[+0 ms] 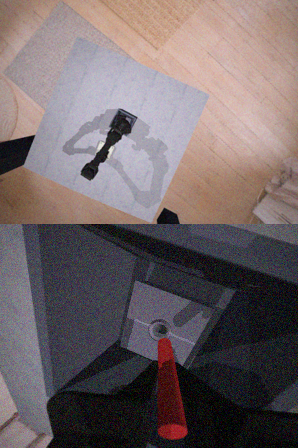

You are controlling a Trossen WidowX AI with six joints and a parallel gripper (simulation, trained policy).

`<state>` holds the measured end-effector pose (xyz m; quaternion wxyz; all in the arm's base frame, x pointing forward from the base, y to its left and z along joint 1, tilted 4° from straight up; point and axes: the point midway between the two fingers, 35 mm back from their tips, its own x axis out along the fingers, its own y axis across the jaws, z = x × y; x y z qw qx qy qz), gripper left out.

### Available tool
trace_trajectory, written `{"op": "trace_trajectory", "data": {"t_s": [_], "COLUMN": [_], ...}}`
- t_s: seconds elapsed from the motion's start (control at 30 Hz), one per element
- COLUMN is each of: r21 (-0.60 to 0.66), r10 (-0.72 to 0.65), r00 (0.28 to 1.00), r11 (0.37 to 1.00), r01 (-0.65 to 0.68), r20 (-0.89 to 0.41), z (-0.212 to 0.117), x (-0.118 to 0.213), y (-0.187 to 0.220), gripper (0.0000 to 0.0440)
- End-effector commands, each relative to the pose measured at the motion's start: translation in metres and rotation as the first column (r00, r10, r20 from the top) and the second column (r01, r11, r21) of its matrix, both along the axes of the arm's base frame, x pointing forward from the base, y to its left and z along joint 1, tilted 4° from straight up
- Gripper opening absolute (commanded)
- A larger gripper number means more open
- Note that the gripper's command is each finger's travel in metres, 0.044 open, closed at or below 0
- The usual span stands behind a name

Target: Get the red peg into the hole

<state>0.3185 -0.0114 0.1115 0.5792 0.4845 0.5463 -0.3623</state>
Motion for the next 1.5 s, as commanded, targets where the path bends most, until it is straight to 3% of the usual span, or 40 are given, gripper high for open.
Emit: {"op": "trace_trajectory", "data": {"t_s": [0.0,0.33,0.63,0.9,1.47], "r21": [0.01,0.005,-0.001,0.053,0.173], "r10": [0.023,0.066,0.088,0.08,0.082], "r00": [1.0,0.998,0.994,0.993,0.997], "r11": [1.0,0.998,0.996,0.996,0.982], "r01": [-0.023,-0.066,-0.088,-0.075,-0.082], "r20": [-0.005,-0.019,-0.072,-0.091,0.008], "z": [-0.01,-0.033,-0.048,-0.039,0.001], "x": [0.004,0.011,0.006,0.011,0.038], "y": [0.001,0.002,-0.002,-0.007,-0.011], "gripper": [0.0,0.0,0.0148,0.014,0.013]}}
